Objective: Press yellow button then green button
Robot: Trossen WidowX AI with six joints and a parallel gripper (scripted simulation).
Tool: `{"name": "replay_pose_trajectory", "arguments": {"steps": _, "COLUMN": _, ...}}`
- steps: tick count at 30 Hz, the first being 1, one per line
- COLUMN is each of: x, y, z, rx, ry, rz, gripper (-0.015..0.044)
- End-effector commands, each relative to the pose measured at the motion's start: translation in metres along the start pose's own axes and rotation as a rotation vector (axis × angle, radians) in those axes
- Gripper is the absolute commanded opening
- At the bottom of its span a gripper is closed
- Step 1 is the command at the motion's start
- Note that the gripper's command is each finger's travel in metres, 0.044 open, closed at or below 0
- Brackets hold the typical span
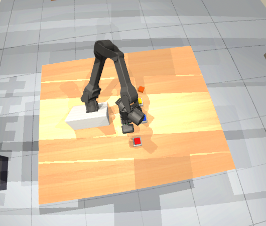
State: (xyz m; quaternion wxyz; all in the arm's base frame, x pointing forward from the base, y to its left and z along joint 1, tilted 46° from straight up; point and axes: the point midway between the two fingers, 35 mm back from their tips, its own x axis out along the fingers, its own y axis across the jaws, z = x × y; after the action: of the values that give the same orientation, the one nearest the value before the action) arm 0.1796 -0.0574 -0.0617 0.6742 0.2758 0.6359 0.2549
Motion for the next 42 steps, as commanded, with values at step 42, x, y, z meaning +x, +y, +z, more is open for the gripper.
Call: {"name": "replay_pose_trajectory", "arguments": {"steps": 42, "x": -0.055, "y": 0.087, "z": 0.066, "rx": 0.024, "ry": 0.0, "rz": -0.04, "gripper": 0.023}}
